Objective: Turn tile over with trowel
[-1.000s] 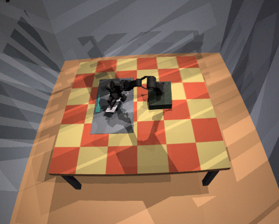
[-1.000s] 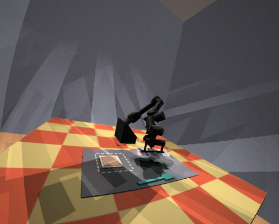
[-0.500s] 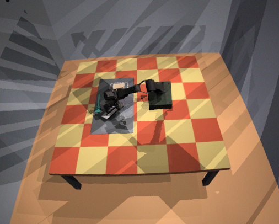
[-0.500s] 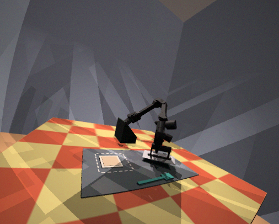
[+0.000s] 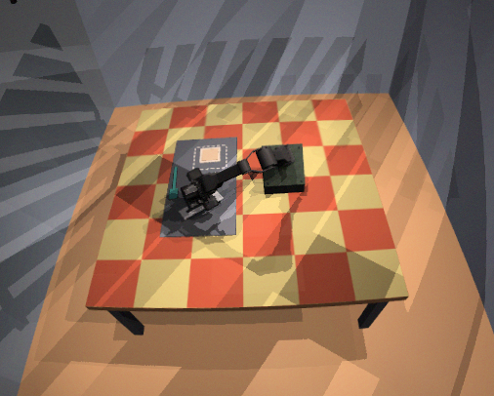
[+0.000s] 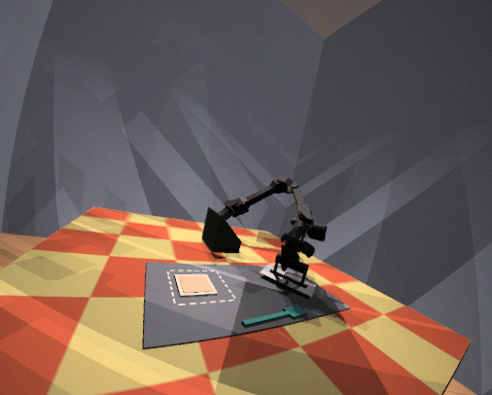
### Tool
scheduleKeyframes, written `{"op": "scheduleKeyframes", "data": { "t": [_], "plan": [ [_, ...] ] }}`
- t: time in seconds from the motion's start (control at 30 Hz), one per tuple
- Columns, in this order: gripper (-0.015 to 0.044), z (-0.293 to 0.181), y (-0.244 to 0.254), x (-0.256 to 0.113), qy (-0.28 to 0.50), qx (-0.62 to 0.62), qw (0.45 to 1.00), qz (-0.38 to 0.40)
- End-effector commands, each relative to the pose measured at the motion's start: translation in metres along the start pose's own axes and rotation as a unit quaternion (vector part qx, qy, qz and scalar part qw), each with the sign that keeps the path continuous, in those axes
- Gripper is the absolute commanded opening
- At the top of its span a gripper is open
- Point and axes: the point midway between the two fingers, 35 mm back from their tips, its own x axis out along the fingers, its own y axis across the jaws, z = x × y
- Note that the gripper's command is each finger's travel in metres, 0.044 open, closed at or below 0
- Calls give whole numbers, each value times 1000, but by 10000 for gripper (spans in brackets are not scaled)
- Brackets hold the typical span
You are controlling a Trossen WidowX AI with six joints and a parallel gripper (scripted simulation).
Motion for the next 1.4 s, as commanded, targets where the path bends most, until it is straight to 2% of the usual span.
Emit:
{"op": "scheduleKeyframes", "data": {
  "t": [0.0, 0.53, 1.37],
  "plan": [
    [0, 6, 10, -13, 21, 26, 999, -23],
    [0, 6, 59, -67, 85, 95, 985, -117],
    [0, 7, 77, -44, 85, 94, 985, -115]
  ]
}}
